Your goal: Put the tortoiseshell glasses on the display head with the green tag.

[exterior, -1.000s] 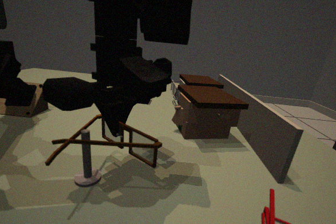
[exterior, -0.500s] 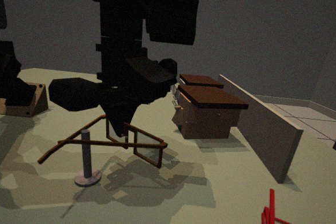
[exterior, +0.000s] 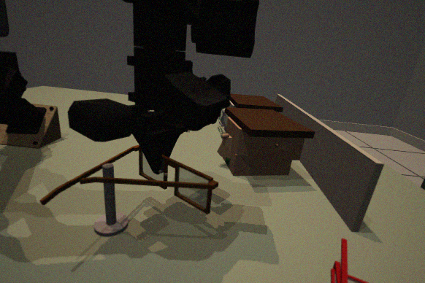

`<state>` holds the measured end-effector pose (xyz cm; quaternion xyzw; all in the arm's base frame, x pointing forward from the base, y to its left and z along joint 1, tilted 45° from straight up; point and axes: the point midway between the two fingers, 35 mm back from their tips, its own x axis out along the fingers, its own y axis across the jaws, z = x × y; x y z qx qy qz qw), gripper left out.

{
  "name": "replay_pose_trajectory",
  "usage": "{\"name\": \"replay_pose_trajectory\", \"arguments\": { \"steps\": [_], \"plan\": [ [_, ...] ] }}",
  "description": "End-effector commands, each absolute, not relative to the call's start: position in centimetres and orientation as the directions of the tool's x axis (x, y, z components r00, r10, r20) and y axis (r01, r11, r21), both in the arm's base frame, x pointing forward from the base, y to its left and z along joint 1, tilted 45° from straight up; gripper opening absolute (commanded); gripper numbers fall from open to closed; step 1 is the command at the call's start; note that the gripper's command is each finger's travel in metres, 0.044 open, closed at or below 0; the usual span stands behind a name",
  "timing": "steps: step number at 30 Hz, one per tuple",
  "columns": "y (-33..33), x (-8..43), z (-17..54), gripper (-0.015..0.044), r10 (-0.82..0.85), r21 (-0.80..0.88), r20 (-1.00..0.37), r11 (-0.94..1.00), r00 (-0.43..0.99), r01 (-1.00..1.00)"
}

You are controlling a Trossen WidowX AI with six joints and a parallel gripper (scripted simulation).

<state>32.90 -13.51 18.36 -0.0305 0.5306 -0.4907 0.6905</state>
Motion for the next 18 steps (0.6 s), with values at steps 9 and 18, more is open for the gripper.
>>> {"name": "replay_pose_trajectory", "arguments": {
  "steps": [9,18],
  "plan": [
    [-13.61,33.66,18.22,0.0000,-0.706,-0.563,-0.706,0.519,-0.047,0.643],
    [-13.72,34.04,18.32,0.0000,-0.707,-0.562,-0.706,0.519,-0.047,0.643]
  ]
}}
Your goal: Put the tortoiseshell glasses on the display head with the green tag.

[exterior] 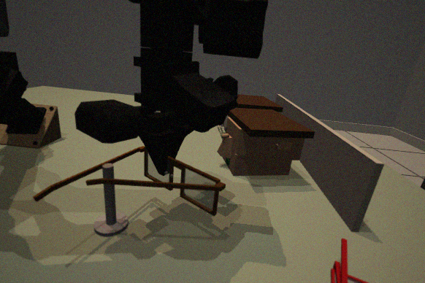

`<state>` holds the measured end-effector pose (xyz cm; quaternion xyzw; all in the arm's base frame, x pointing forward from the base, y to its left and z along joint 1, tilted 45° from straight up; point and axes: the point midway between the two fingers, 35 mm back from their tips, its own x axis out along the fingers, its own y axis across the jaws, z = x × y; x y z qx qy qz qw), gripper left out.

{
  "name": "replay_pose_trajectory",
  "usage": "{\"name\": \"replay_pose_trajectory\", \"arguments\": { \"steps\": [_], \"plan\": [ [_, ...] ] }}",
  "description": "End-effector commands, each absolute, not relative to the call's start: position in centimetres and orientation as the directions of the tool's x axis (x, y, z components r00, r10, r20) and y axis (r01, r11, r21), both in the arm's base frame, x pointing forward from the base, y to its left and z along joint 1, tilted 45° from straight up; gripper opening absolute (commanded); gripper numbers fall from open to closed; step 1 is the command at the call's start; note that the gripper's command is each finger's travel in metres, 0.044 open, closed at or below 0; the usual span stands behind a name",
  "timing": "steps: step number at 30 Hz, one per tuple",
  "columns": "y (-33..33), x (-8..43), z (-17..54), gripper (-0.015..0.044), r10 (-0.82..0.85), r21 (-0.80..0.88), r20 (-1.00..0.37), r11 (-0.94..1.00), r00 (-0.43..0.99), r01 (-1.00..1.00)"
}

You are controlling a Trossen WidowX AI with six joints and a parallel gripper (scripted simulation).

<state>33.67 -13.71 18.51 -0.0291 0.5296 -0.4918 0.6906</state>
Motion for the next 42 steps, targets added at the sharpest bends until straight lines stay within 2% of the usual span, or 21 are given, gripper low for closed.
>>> {"name": "replay_pose_trajectory", "arguments": {
  "steps": [1,42],
  "plan": [
    [-13.7,34.1,18.3,0.0000,-0.707,-0.562,-0.706,0.519,-0.047,0.643],
    [-14.1,35.2,18.7,0.0000,-0.707,-0.562,-0.706,0.519,-0.046,0.644]
  ]
}}
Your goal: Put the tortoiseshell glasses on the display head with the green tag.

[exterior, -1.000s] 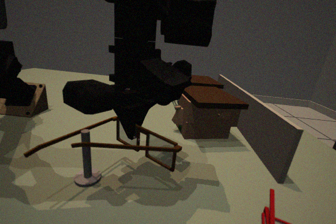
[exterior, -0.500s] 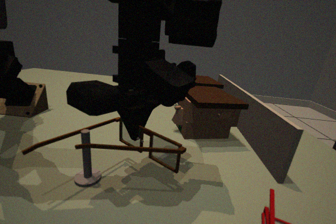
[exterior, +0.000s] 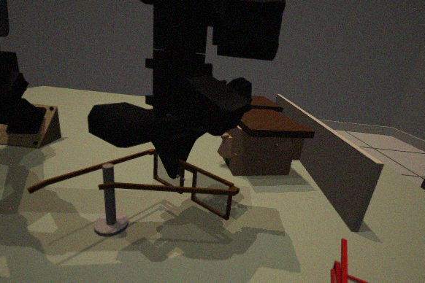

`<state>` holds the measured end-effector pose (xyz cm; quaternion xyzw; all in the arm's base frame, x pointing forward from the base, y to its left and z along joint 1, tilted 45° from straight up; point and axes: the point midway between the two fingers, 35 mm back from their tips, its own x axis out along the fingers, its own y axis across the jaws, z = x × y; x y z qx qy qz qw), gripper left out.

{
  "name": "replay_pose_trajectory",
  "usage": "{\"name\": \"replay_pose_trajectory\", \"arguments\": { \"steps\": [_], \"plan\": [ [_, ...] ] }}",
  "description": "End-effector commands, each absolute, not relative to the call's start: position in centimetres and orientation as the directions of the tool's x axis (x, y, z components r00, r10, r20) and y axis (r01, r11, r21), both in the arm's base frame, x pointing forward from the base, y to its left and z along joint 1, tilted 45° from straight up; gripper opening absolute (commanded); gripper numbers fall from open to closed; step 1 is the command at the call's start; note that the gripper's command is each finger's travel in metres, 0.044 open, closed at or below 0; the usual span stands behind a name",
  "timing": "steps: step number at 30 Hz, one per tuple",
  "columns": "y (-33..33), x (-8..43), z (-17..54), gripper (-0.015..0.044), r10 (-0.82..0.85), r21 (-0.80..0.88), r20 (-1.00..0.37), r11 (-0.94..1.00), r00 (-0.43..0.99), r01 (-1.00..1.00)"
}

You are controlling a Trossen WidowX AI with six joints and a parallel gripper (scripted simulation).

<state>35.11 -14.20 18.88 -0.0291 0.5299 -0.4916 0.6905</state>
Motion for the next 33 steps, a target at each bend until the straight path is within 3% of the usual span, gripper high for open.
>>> {"name": "replay_pose_trajectory", "arguments": {
  "steps": [1,33],
  "plan": [
    [-14.1,35.2,18.7,0.0000,-0.707,-0.562,-0.706,0.519,-0.046,0.644],
    [-12.0,34.7,19.9,0.0000,-0.707,-0.566,-0.706,0.531,-0.037,0.631]
  ]
}}
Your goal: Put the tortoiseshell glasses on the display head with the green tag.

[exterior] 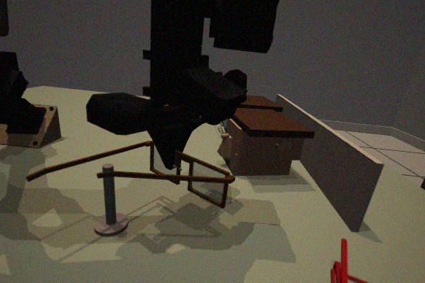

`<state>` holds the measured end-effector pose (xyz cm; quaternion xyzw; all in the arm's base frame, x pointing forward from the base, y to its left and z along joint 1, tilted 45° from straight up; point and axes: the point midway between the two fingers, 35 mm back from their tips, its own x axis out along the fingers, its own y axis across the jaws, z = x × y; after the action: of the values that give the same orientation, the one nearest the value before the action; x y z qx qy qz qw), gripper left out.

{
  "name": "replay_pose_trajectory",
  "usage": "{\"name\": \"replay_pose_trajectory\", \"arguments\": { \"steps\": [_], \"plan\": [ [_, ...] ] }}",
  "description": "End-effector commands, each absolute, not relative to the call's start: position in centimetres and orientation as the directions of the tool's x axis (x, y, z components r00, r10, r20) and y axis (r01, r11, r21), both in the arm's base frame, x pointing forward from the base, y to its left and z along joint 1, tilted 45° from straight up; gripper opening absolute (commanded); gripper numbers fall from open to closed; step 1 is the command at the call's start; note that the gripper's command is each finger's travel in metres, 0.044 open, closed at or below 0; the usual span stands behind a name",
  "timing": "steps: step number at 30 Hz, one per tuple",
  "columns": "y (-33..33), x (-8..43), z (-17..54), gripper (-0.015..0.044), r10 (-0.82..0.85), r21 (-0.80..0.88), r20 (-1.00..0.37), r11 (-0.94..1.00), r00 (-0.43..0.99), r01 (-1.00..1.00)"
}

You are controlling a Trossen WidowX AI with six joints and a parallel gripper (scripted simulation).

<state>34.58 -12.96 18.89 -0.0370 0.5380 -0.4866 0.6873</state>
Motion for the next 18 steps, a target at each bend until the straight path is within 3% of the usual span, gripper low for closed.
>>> {"name": "replay_pose_trajectory", "arguments": {
  "steps": [1,18],
  "plan": [
    [-11.6,34.7,20.3,0.0000,-0.708,-0.567,-0.706,0.534,-0.035,0.627],
    [-9.0,32.6,22.2,0.0000,-0.708,-0.570,-0.705,0.542,-0.030,0.618]
  ]
}}
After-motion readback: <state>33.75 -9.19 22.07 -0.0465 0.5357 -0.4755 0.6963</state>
